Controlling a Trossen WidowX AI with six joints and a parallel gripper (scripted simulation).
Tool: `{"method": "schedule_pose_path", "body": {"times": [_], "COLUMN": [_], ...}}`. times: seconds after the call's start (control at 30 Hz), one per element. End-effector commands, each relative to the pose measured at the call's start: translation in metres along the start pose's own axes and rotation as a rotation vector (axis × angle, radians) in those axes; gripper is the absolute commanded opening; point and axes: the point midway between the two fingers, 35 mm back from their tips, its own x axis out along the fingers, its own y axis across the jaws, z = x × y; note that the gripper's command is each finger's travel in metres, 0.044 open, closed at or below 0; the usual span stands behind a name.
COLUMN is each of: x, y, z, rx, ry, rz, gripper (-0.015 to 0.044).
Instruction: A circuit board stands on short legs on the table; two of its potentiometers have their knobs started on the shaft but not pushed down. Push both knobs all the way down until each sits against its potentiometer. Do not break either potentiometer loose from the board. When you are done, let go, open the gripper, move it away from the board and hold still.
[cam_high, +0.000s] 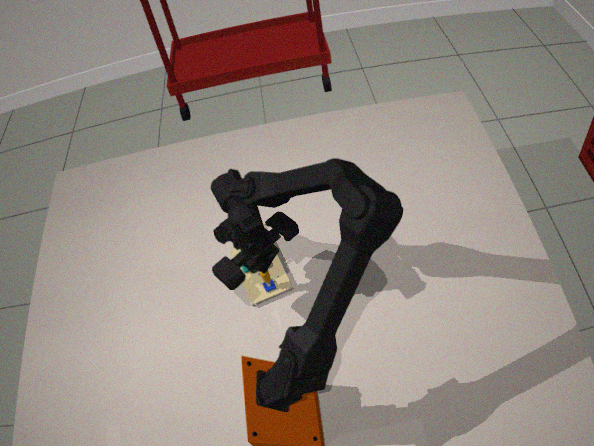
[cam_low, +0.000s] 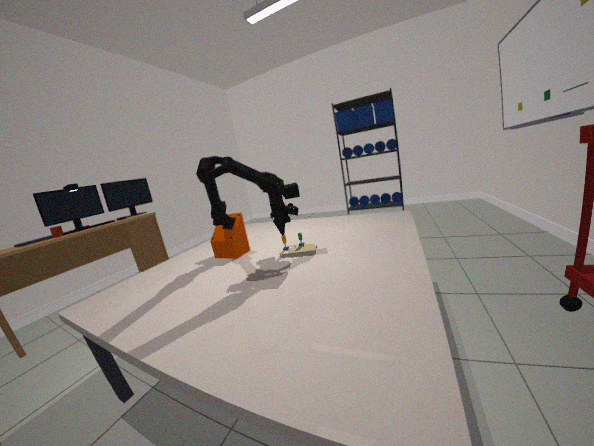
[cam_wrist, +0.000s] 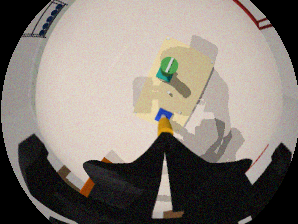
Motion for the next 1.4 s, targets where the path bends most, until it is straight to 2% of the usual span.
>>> {"method": "schedule_pose_path", "body": {"times": [0.0,1.37], "x": [0.001,0.012], "y": [-0.001,-0.001], "z": [0.0,0.0], "rx": [-0.003,-0.003], "ry": [0.001,0.001], "rz": [-0.005,-0.006], "gripper": [0.0,0.0]}}
